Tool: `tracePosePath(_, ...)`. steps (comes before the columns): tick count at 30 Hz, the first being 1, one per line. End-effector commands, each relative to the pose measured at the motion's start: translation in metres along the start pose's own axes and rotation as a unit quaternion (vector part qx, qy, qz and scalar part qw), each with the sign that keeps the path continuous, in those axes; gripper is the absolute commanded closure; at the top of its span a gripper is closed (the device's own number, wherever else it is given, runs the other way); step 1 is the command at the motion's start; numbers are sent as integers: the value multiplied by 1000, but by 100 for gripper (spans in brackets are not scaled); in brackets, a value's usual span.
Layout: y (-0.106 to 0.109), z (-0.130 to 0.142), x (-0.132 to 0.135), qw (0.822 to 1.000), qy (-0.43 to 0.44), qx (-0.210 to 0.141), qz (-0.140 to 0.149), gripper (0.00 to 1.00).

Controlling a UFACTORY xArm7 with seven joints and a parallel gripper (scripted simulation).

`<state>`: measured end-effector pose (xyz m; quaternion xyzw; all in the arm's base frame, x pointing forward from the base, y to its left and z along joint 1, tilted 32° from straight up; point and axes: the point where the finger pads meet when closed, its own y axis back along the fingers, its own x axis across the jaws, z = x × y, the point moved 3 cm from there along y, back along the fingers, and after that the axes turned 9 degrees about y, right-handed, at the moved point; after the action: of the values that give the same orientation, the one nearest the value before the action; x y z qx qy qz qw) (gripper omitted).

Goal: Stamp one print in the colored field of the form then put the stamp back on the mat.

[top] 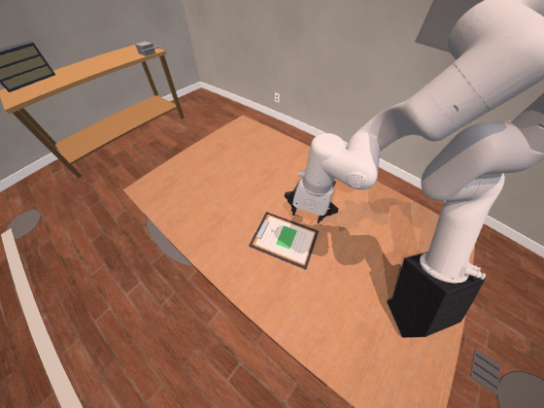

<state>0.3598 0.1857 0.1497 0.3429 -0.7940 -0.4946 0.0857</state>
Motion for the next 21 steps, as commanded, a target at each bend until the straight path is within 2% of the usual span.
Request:
tracePosePath(1,-1,-12,0,1000,13,-5,-1,10)
tracePosePath(4,-2,-19,1,1000,13,-5,-1,10)
tracePosePath(6,-5,-34,4,1000,13,-5,-1,10)
tracePosePath(9,-11,-67,8,1000,13,-5,-1,10)
tracePosePath(19,-34,-200,28,1000,13,-5,-1,10)
tracePosePath(21,-34,-200,28,1000,13,-5,-1,10)
